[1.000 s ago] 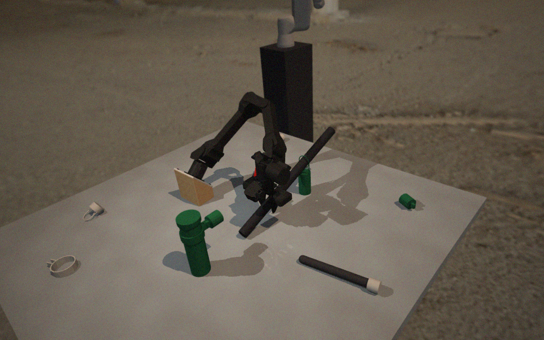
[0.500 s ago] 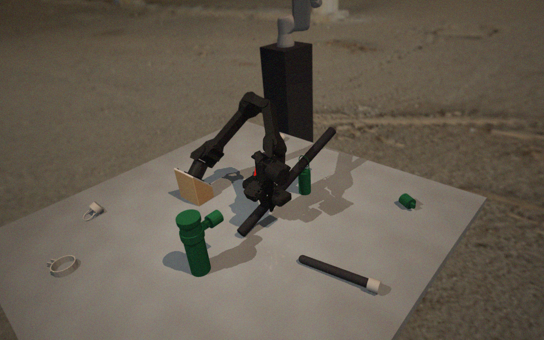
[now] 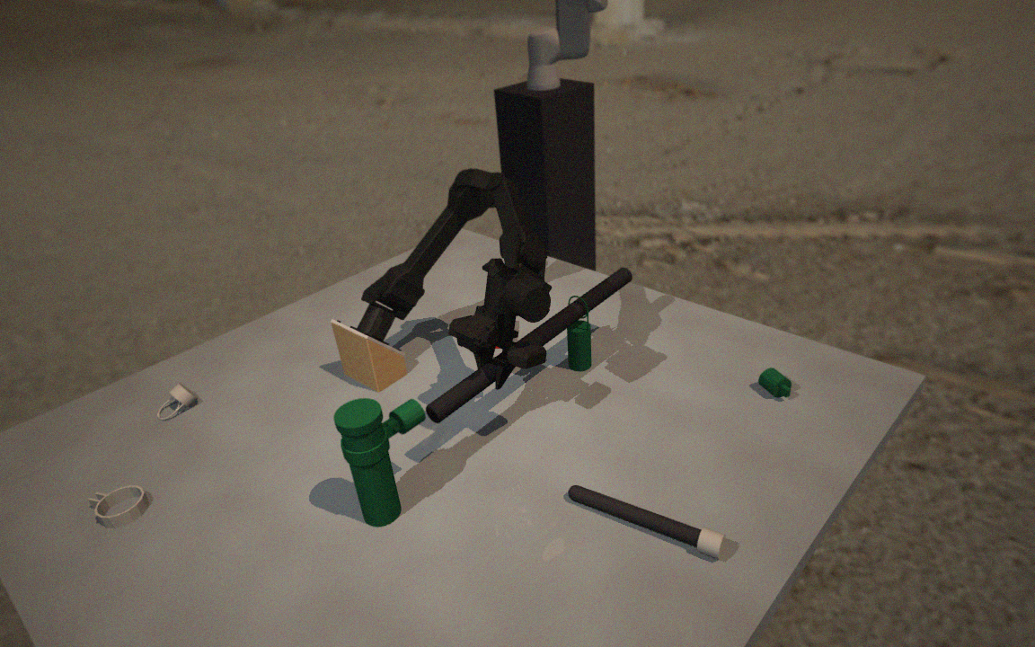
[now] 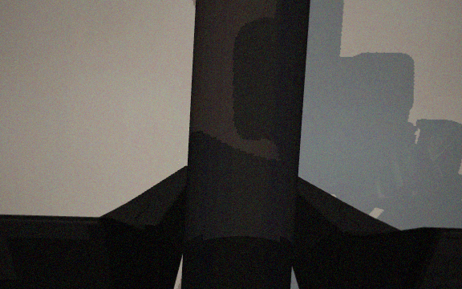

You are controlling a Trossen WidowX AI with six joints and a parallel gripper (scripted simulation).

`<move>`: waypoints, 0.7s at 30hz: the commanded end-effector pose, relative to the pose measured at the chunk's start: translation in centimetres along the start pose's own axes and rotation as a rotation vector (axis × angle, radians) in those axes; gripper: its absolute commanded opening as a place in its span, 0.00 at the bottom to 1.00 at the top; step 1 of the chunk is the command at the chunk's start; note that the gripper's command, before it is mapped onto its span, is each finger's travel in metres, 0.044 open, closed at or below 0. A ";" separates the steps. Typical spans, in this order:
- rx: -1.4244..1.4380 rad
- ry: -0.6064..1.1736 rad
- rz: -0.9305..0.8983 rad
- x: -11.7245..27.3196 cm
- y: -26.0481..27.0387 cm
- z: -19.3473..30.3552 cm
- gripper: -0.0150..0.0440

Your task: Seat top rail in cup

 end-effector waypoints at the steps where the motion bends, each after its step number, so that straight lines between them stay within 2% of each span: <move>1: -0.001 -0.067 -0.018 1.5 0.1 -1.0 0.25; 21: -0.004 -0.044 -0.010 1.1 0.1 -0.7 0.25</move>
Point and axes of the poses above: the point midway between the two fingers, 35 mm back from their tips, its own x axis back along the fingers, its own y axis across the jaws, z = x × y, the point moved 7 cm from there along x, back along the fingers, and after that the axes turned 14 degrees about -x, right-handed, at the moved point
